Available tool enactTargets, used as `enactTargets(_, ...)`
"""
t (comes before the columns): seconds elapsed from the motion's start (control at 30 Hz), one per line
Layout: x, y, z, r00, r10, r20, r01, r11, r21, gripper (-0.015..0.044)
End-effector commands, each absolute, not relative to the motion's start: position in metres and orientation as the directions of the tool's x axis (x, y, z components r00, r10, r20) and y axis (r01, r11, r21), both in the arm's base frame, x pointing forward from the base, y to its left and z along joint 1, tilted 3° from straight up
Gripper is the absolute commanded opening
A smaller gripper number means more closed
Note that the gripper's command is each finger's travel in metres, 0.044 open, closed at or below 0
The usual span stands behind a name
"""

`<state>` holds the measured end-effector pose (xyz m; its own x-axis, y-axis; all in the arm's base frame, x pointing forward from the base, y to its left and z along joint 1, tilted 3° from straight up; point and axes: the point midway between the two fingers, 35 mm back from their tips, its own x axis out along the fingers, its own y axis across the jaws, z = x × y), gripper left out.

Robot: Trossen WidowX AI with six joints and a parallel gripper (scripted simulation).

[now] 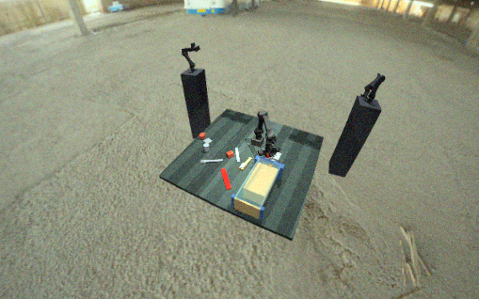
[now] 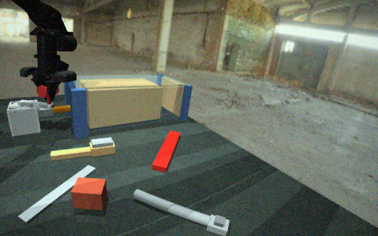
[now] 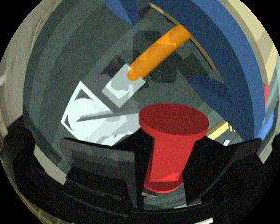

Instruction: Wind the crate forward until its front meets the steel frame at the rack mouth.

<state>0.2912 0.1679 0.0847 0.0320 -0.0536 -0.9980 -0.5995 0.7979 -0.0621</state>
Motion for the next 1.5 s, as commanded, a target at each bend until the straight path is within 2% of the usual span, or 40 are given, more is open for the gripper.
enactTargets(0.0,0.301,0.187,0.086,0.058,-0.019,-0.998,-0.608,0.792,-0.051,0.0000)
enactTargets(1.47,0.310,0.242,0.086,0.058,-0.014,-0.998,-0.608,0.792,-0.047,0.0000)
